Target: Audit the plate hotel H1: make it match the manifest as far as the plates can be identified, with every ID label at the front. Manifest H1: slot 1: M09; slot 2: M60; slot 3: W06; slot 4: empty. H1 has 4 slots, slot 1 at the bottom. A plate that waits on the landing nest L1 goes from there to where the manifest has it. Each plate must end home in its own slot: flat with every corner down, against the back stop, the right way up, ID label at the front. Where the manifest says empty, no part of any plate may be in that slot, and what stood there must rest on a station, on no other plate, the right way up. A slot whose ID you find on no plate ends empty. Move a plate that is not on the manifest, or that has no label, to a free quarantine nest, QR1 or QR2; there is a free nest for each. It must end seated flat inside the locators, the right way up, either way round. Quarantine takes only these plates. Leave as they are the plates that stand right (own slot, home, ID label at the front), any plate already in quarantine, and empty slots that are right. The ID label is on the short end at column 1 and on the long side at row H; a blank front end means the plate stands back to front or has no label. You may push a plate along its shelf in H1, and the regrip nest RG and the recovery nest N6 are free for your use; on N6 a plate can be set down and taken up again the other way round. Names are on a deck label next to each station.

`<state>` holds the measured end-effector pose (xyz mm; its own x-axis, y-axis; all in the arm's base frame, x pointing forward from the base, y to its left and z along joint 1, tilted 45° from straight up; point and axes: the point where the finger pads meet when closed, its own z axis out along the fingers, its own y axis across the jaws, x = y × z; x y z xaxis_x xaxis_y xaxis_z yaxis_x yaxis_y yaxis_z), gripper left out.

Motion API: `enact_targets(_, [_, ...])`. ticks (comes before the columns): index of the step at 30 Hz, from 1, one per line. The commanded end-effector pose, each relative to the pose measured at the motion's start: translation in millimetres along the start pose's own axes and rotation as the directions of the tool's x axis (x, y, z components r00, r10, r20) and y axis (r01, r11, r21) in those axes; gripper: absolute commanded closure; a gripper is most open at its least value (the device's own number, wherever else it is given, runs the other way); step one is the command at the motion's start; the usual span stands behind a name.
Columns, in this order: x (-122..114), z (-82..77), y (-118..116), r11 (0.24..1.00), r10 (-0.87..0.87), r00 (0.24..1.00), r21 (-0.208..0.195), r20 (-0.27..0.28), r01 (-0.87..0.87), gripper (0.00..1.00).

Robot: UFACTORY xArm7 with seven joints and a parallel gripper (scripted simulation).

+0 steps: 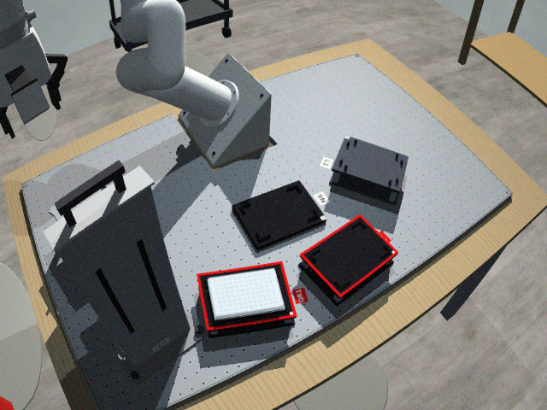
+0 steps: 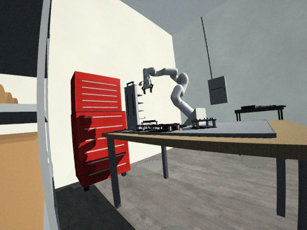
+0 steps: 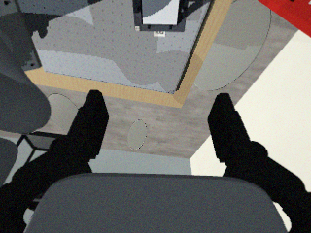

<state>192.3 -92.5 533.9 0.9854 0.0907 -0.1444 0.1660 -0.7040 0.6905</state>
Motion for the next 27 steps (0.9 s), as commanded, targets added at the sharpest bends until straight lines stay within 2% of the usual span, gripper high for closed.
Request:
enact_targets(1, [0.3,4.6,0.4,1.000,0.000,1.000,-0.004,-0.002,0.000,0.00])
enact_targets(27, [0.4,42.9,0.5,1.000,0.000,1.000,-0.004,-0.002,0.000,0.00])
